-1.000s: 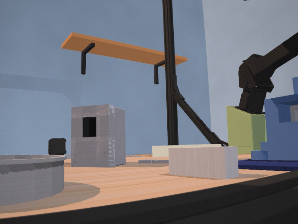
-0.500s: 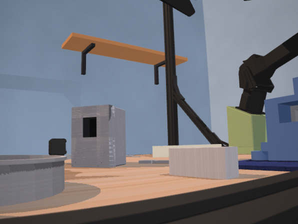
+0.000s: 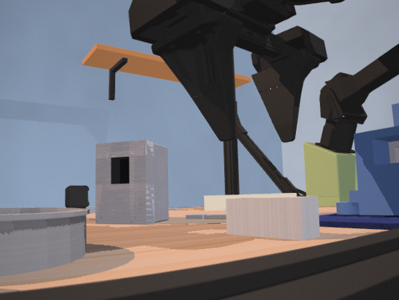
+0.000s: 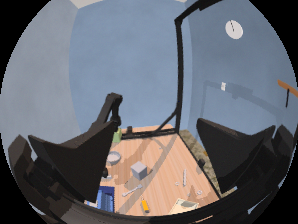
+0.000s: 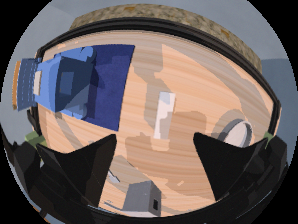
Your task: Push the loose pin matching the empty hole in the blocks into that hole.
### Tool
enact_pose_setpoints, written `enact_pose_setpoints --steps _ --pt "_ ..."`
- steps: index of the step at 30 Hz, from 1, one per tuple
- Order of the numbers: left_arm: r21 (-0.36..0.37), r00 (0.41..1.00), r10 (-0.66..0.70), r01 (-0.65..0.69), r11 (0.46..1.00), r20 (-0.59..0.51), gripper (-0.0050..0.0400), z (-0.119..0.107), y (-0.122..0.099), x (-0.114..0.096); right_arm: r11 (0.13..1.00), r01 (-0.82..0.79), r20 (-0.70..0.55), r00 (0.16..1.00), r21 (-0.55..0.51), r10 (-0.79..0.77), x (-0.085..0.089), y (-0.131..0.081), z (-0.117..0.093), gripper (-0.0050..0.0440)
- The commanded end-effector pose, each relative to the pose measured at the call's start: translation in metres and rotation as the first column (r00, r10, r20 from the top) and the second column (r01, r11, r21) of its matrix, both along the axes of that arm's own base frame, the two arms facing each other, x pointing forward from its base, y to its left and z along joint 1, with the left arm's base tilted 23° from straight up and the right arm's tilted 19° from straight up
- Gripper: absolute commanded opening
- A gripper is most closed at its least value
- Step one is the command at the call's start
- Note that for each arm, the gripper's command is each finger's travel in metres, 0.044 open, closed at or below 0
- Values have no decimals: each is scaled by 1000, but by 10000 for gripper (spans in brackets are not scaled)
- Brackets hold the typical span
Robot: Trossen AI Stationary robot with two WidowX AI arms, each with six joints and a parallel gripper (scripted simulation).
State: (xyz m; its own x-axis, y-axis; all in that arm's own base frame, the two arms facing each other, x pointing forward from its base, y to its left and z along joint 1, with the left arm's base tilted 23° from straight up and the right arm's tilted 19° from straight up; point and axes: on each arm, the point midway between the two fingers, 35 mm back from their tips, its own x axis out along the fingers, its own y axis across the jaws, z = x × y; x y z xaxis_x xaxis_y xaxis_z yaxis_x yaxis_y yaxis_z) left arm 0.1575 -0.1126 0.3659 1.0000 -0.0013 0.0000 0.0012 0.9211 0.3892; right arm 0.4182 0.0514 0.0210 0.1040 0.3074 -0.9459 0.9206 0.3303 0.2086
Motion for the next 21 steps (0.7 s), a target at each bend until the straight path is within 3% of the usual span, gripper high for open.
enact_pose_setpoints --steps 1,21 --pt "2 1000 1 -1 1000 0 400 0 0 0 998 65 -110 992 21 -63 -4 4 -18 400" --pt "2 1000 1 -1 1000 0 400 0 0 0 996 82 -138 987 24 -78 -5 7 -30 400"
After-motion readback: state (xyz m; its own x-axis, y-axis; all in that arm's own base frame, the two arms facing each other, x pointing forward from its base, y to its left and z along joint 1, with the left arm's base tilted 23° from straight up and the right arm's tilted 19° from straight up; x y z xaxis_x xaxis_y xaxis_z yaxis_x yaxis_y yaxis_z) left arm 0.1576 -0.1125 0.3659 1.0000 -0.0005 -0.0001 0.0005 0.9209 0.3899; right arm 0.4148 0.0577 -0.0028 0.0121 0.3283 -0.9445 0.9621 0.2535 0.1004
